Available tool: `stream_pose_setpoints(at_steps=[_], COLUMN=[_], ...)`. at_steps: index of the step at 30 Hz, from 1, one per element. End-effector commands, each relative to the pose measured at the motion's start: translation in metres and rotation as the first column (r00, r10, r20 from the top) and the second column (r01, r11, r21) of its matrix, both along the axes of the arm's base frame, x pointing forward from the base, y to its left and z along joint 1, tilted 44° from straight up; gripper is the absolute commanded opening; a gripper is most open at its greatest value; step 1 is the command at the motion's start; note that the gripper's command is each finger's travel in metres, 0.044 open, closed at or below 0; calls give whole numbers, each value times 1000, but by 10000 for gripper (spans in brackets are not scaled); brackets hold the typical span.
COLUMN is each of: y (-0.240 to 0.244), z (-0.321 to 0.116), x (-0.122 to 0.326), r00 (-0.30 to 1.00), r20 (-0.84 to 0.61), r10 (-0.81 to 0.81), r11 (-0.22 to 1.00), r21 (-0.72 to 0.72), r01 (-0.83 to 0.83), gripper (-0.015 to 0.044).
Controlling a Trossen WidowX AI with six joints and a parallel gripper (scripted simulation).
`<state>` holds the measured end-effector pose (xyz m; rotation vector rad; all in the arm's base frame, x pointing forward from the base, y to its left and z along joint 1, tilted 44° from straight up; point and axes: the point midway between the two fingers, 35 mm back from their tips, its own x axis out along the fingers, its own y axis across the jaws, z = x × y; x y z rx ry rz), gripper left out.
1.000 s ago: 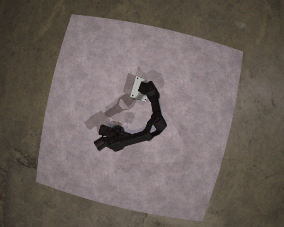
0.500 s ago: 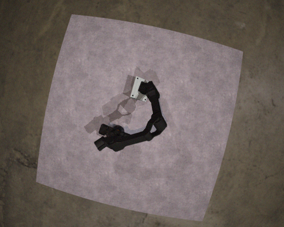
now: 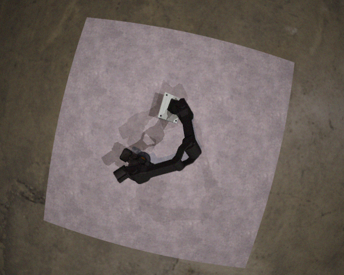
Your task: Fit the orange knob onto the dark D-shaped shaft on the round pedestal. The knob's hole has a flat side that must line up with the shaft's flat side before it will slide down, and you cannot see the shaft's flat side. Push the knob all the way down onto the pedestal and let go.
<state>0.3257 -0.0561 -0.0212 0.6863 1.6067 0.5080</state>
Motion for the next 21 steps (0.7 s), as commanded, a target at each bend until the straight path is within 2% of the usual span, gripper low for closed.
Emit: stream_pose_setpoints(at_steps=[1, 21], y=[-3, 0], z=[1, 1], x=[2, 0], r00=[998, 998], r20=[-36, -37], r10=[-49, -49], r11=[999, 999], r21=[-10, -10], r01=[49, 49], gripper=[0, 0])
